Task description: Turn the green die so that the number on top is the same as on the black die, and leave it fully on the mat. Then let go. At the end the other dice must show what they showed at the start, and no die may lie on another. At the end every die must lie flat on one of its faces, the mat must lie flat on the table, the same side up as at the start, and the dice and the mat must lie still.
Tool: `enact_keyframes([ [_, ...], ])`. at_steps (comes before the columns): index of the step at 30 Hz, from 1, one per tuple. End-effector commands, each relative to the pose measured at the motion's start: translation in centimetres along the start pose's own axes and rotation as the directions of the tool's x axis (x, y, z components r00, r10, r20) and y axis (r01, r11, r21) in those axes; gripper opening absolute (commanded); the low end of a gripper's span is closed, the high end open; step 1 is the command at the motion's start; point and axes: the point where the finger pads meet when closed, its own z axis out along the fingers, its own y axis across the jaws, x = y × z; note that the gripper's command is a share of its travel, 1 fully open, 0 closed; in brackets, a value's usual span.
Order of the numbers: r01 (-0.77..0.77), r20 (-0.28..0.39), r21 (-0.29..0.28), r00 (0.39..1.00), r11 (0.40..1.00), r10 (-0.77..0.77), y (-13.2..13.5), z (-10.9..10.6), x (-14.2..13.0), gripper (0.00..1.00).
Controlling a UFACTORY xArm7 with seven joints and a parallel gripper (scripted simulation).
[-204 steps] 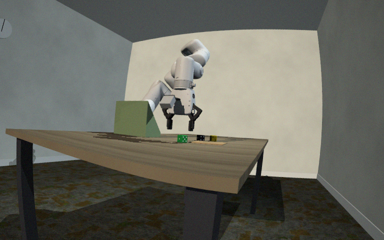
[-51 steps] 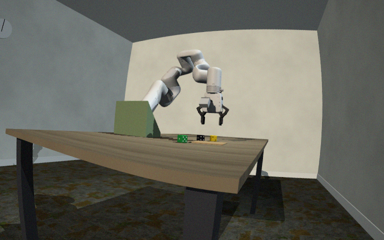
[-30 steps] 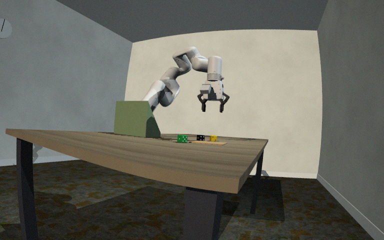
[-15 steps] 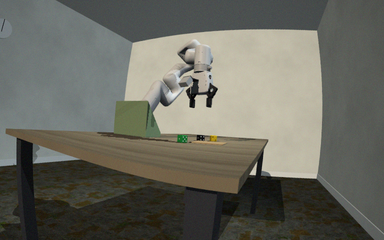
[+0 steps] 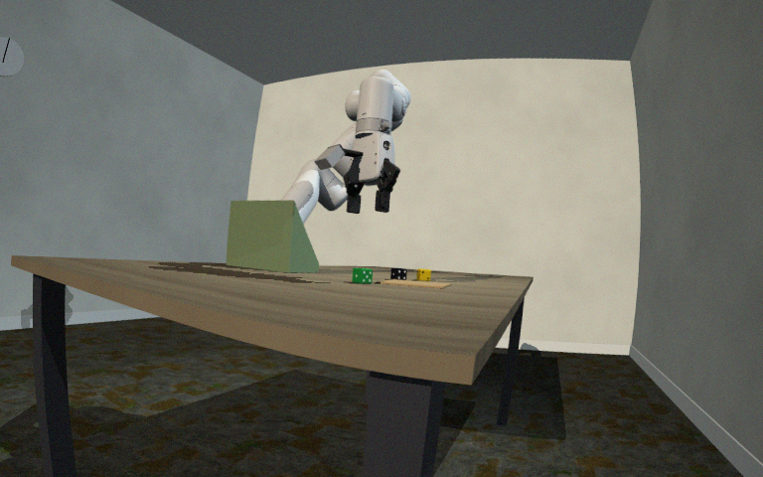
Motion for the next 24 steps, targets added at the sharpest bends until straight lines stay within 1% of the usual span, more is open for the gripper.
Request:
enact_keyframes([
  [1, -0.003, -0.002, 0.004, 1.000, 1.000, 0.003, -0.1, -0.2, 0.2, 1.00],
  [7, -0.003, -0.002, 0.004, 1.000, 1.000, 0.003, -0.1, -0.2, 0.2, 1.00],
  [9, -0.002, -0.001, 0.005, 1.000, 1.000, 0.002, -0.1, 0.2, 0.2, 1.00],
  [14, -0.003, -0.001, 0.005, 1.000, 1.000, 0.003, -0.2, 4.1, 0.2, 1.00],
  [16, -0.003, -0.001, 0.005, 1.000, 1.000, 0.003, -0.2, 4.4, 0.2, 1.00],
  [17, -0.003, -0.001, 0.005, 1.000, 1.000, 0.003, -0.2, 4.4, 0.2, 0.47],
  [24, -0.003, -0.001, 0.005, 1.000, 1.000, 0.003, -0.2, 4.4, 0.2, 0.47],
])
